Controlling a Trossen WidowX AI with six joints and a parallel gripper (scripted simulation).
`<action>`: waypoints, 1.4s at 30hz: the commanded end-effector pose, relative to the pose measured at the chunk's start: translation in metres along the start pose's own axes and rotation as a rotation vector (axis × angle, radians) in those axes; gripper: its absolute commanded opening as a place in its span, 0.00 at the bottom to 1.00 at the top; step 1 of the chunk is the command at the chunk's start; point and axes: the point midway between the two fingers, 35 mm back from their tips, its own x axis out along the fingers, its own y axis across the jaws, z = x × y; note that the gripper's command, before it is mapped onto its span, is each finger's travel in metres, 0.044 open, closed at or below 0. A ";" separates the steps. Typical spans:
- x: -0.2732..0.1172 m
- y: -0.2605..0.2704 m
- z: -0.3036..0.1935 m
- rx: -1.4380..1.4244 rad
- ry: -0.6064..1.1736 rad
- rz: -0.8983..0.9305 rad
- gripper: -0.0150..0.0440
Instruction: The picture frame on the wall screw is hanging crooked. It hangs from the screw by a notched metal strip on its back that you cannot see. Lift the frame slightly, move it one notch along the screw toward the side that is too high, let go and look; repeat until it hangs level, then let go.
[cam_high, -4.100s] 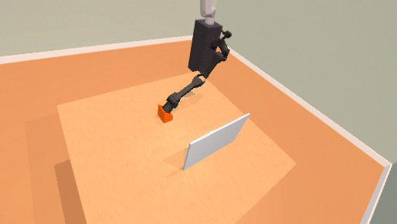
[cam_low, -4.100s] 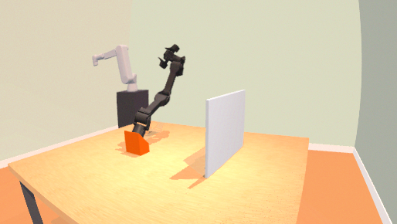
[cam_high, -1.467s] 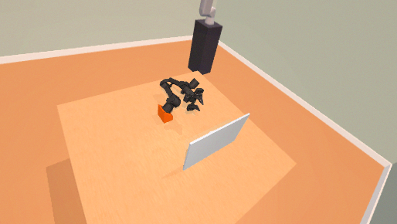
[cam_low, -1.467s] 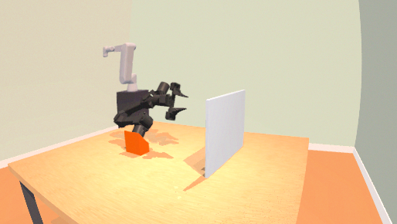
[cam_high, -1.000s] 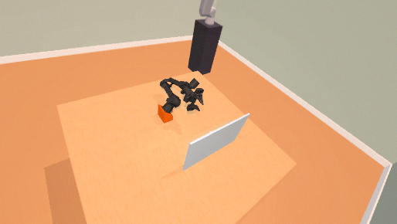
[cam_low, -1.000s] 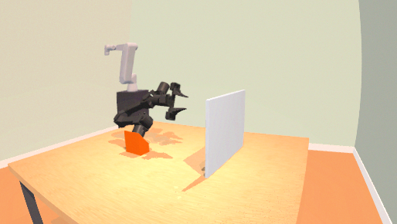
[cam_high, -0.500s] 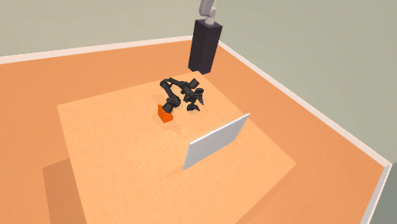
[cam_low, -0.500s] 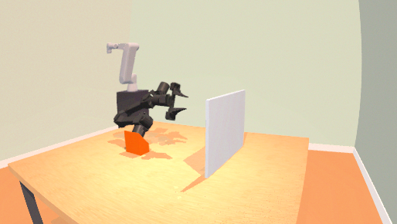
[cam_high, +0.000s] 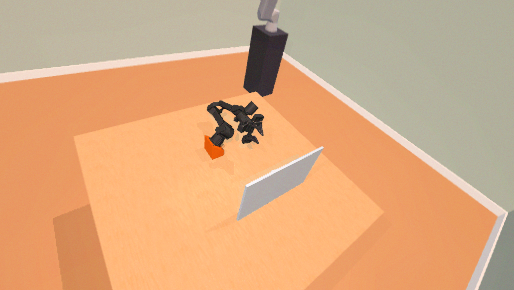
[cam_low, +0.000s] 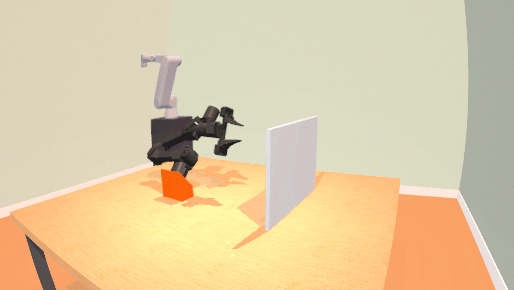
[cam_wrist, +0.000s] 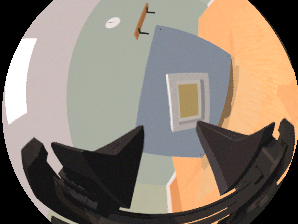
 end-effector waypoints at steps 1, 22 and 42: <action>0.000 -0.001 0.000 -0.003 0.004 -0.004 0.69; 0.000 -0.001 0.000 -0.003 0.004 -0.004 0.69; 0.057 -0.012 -0.007 -0.032 0.026 0.019 0.69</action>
